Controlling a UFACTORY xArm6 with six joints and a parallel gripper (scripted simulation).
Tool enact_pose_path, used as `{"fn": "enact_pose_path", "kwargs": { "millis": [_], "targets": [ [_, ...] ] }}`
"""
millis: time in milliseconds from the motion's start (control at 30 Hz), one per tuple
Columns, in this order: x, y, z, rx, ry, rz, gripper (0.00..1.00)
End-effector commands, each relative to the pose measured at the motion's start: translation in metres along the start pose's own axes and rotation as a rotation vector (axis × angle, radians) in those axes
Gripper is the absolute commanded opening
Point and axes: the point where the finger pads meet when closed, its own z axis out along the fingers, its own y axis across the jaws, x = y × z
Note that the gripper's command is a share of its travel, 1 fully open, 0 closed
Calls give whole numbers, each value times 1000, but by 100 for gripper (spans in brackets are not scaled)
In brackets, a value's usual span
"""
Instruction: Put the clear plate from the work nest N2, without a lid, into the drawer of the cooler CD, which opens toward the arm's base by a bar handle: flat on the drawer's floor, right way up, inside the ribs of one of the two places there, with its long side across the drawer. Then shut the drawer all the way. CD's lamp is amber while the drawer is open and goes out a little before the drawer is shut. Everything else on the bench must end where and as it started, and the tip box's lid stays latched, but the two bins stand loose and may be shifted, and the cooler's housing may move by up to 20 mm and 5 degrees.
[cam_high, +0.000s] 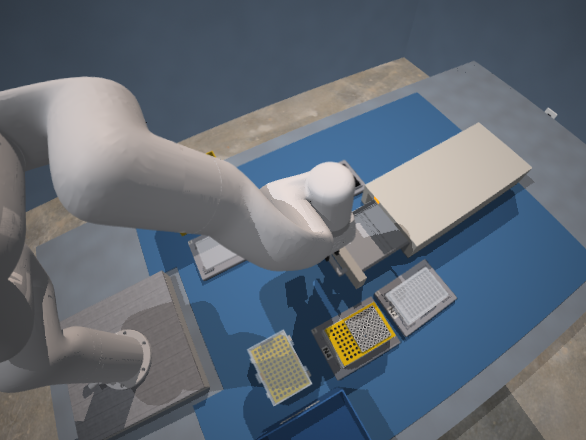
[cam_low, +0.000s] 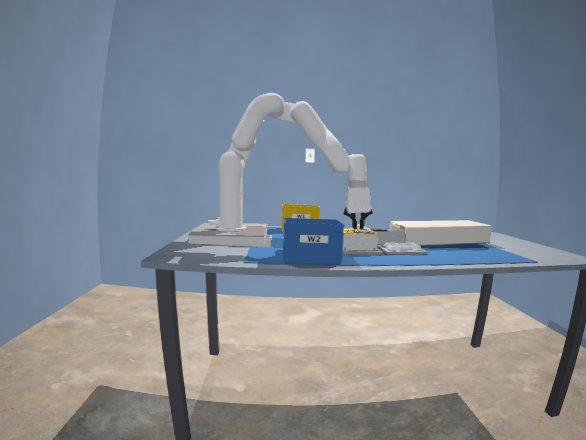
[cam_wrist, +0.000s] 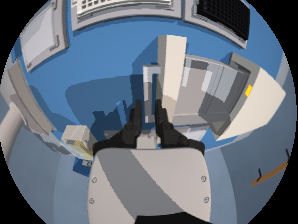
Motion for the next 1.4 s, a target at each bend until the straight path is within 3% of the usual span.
{"fn": "enact_pose_path", "kwargs": {
  "millis": [0, 1367],
  "targets": [
    [1, -25, 23, 67, 1, -1, 21],
    [1, -32, 22, 67, 1, -1, 21]
  ]
}}
